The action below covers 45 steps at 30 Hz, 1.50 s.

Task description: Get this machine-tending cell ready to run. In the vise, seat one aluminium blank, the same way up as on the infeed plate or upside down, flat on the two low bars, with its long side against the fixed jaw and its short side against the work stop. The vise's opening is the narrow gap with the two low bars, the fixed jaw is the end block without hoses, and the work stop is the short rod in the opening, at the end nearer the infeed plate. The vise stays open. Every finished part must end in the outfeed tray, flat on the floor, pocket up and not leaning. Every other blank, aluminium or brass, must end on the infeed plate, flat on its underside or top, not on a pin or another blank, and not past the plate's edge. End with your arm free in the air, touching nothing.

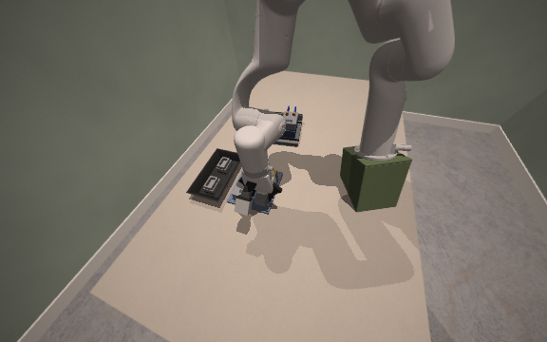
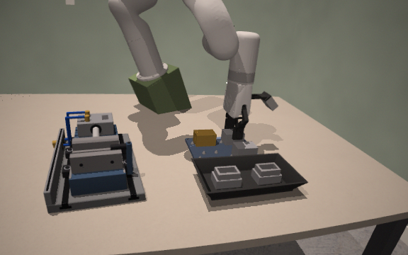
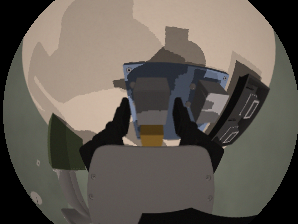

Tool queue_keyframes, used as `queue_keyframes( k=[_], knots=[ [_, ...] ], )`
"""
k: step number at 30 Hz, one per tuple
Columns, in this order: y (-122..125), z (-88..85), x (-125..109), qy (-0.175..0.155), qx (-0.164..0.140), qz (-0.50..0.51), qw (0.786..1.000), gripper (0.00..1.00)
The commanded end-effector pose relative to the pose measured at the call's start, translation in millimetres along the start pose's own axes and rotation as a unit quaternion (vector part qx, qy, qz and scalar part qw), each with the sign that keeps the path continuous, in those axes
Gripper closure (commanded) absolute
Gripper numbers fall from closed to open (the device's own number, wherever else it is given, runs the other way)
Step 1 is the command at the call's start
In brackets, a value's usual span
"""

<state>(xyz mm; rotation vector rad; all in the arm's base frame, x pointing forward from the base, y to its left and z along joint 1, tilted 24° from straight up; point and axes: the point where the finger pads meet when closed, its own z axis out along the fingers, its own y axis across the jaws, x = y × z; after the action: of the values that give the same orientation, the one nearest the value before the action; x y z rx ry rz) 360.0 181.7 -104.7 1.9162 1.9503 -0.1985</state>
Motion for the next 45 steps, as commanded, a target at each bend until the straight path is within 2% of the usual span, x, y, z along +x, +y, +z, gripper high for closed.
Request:
queue_keyframes(
  k=[1, 18, 19, 45],
  knots=[
    [1.2, -0.2, 0.8, 0.001, -0.001, 0.000, 1.000, 0.31],
    [1.2, -0.1, 0.8, 0.001, -0.001, 0.000, 1.000, 0.31],
    [1.2, -0.1, 0.8, 0.001, -0.001, 0.000, 1.000, 1.00],
    [1.2, -0.1, 0.8, 0.001, -0.001, 0.000, 1.000, 1.00]
  ],
)
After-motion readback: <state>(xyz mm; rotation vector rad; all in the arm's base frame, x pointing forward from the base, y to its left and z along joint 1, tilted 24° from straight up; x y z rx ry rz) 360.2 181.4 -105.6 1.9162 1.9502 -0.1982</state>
